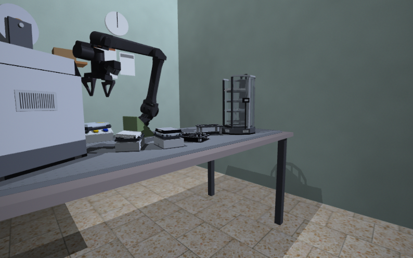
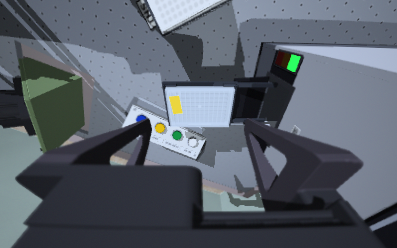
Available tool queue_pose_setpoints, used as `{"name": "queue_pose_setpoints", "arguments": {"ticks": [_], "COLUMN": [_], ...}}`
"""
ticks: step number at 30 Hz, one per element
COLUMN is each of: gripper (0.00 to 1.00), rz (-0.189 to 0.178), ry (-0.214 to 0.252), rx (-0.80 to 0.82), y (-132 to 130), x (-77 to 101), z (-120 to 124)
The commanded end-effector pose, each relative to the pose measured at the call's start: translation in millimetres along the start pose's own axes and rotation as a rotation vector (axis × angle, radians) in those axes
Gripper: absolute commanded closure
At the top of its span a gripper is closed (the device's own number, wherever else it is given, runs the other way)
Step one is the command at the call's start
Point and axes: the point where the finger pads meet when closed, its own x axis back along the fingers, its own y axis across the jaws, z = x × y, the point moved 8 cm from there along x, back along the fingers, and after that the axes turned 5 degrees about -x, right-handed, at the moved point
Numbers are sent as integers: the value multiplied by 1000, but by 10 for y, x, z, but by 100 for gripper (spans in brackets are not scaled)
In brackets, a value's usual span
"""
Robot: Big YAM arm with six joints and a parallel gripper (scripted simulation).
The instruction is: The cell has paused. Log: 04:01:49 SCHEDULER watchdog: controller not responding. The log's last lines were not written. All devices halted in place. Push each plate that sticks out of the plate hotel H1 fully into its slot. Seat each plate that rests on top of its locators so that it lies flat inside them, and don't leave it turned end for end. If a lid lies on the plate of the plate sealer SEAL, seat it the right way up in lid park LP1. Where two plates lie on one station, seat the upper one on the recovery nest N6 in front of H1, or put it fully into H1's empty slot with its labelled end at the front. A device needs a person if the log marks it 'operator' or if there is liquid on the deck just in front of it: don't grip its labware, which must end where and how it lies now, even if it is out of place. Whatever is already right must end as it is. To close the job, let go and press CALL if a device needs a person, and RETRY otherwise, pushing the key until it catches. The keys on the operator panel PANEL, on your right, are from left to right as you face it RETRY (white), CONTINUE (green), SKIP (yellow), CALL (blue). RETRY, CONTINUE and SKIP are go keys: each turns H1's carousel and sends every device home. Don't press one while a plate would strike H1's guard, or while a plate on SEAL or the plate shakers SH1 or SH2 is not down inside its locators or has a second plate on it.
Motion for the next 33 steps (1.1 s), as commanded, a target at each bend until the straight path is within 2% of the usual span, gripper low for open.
{"name": "queue_pose_setpoints", "arguments": {"ticks": [1,3,4,6,10,23,24,33], "gripper": [0,0,0,0,0,0,0,0], "rz": [36,36,53,-3,-3,-3,35,35], "ry": [4,4,8,7,7,6,-1,-1], "rx": [30,30,39,14,5,3,14,14], "y": [-158,-158,-188,-75,-74,-68,-96,-96], "x": [147,147,108,-161,-214,-559,-340,-340], "z": [-71,-71,-110,-49,-49,-45,-39,-39]}}
